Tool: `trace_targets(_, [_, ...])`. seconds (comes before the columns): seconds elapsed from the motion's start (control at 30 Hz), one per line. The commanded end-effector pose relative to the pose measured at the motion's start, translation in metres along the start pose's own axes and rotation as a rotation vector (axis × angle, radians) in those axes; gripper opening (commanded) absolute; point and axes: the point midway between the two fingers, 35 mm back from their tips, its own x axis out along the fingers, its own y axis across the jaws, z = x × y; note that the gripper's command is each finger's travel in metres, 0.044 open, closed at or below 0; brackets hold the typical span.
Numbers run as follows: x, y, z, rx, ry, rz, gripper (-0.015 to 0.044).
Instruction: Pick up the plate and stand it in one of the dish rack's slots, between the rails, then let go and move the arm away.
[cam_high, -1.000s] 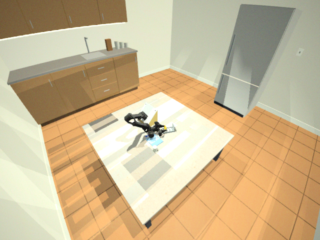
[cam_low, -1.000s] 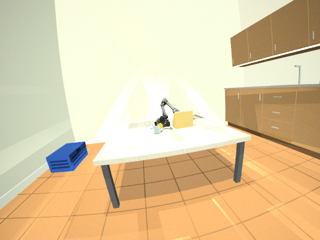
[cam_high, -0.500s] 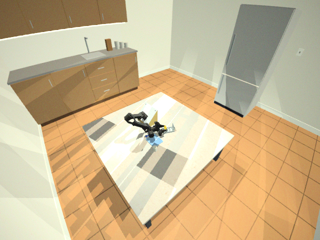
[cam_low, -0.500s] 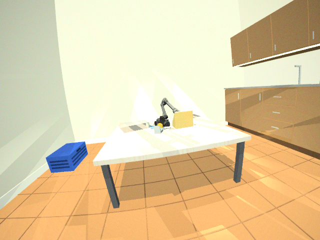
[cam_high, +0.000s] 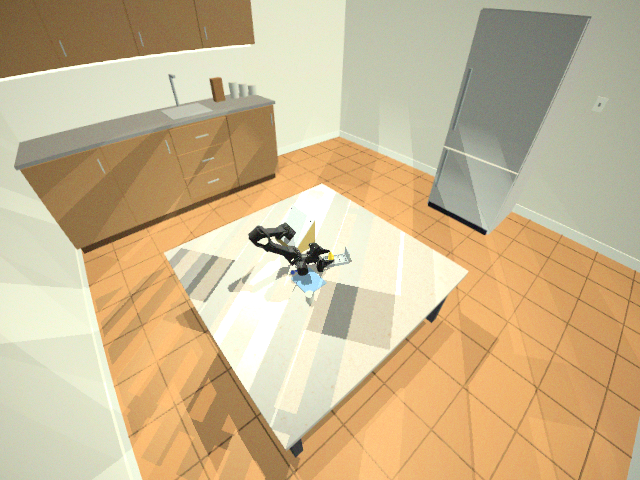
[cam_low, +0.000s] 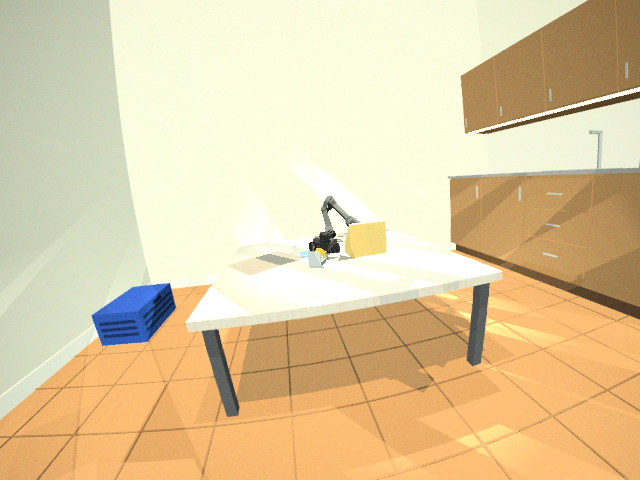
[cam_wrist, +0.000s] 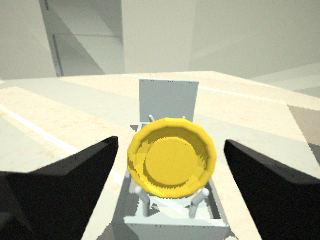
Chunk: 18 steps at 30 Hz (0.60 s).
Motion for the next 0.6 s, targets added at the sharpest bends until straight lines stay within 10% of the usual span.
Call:
trace_targets(0.0, [0.0,-0.002,0.006,0.001,0.003,0.005,0.04])
trace_targets(0.57, [-0.004,-0.014,0.116,0.068,0.031,0.037,0.04])
